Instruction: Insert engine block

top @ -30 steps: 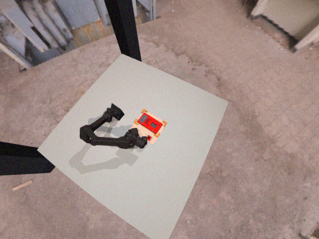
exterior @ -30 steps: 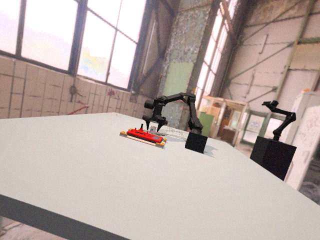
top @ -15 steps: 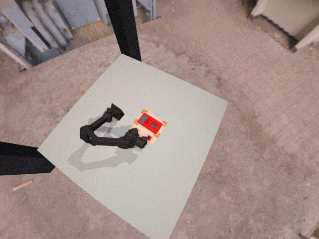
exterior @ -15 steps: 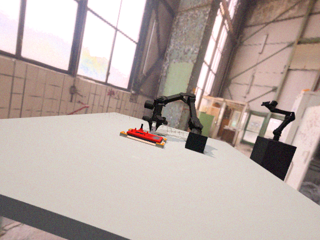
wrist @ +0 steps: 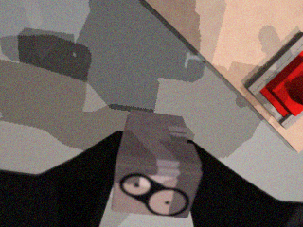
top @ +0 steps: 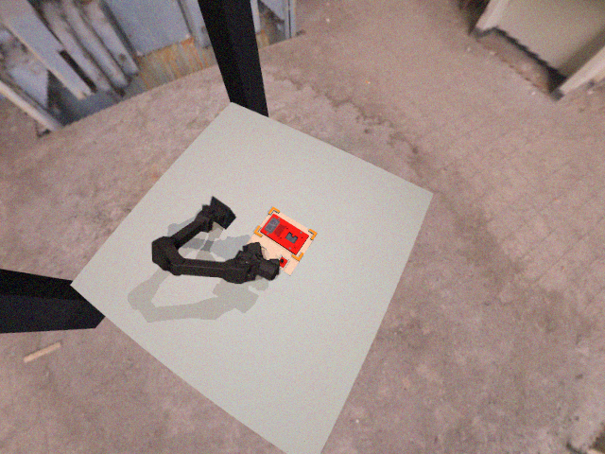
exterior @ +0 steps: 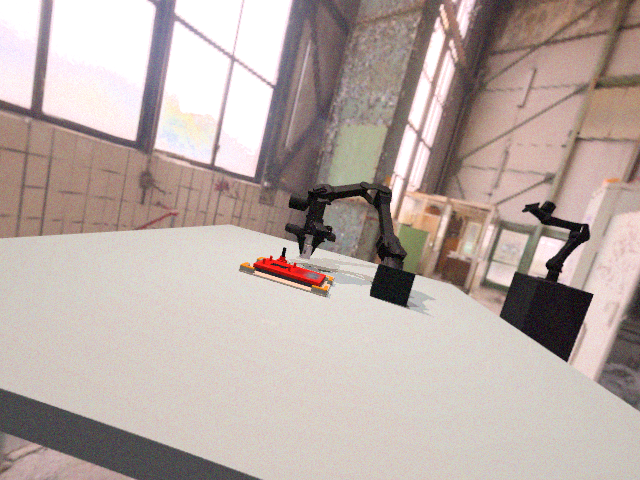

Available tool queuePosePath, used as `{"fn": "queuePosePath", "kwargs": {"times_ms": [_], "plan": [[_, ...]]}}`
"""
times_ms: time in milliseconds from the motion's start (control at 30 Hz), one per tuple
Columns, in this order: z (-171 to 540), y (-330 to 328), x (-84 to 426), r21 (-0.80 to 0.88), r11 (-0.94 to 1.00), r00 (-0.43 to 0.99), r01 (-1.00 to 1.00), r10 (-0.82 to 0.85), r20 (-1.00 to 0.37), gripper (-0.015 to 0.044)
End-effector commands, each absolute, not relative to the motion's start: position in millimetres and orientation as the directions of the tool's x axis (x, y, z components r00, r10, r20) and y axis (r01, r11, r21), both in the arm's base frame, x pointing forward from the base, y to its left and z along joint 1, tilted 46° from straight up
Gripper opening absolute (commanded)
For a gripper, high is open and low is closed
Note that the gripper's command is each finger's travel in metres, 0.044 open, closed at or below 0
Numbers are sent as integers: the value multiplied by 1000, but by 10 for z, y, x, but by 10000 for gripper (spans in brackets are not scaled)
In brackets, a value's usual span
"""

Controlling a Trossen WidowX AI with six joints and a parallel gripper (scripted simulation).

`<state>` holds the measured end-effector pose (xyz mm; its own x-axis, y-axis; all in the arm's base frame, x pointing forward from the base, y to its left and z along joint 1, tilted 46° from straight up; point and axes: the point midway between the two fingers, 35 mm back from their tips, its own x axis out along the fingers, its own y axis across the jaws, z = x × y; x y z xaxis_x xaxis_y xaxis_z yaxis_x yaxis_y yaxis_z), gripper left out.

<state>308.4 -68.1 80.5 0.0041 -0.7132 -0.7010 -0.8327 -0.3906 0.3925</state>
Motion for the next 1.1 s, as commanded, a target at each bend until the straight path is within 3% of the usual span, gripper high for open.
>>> {"fn": "queuePosePath", "kwargs": {"times_ms": [0,1067], "plan": [[897,-572,3104,387,-392,5,-835,-708,-706,0],[1559,20,3050,392,-388,1,-834,-713,-701,0]]}}
